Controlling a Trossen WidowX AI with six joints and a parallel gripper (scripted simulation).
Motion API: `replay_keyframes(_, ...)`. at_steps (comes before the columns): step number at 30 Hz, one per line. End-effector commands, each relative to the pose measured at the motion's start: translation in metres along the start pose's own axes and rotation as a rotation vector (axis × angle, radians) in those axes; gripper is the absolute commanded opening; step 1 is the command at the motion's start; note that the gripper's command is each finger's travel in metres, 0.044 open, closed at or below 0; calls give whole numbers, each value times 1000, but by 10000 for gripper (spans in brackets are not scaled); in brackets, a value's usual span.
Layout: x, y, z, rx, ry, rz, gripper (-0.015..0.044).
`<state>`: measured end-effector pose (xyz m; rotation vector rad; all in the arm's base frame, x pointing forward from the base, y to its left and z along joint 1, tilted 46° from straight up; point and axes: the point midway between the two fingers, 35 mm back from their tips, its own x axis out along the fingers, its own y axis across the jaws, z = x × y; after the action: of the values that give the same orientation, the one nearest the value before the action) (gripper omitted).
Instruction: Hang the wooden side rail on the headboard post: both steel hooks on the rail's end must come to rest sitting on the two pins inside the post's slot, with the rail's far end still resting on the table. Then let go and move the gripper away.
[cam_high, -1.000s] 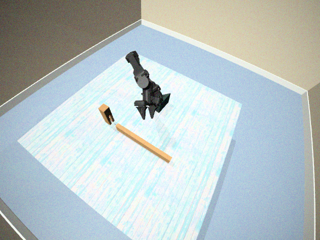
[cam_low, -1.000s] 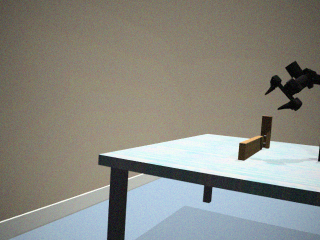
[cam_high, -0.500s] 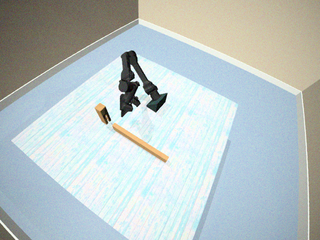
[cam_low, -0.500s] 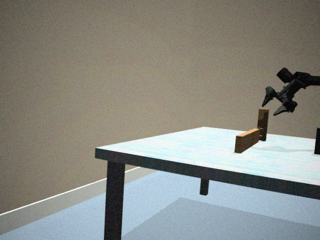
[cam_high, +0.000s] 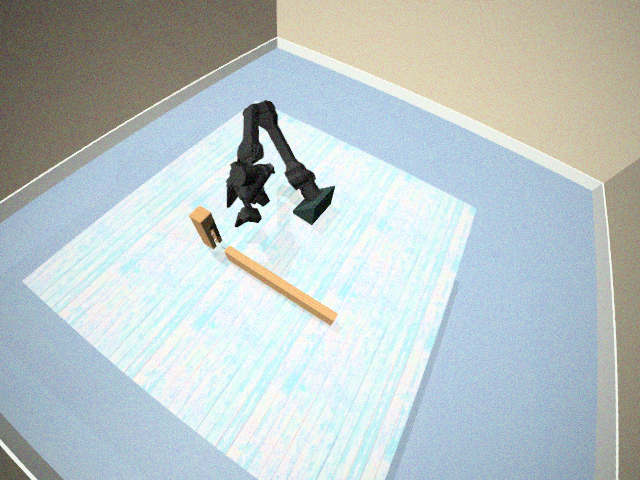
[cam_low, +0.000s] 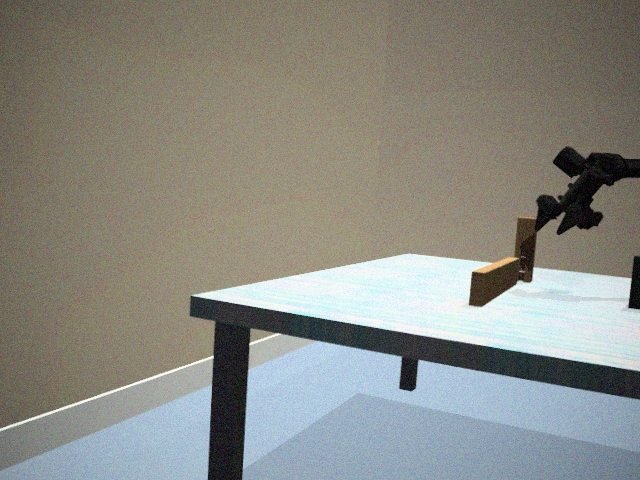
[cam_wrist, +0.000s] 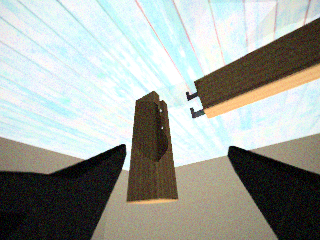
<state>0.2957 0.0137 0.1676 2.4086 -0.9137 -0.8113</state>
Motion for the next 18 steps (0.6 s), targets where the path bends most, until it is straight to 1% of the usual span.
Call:
replay_keyframes(1,0,1,1,-9,0,6,440)
replay_keyframes(13,0,1,0,-6,-3,7,440)
replay_keyframes(18,3,-6,-14,63,-62,25,440)
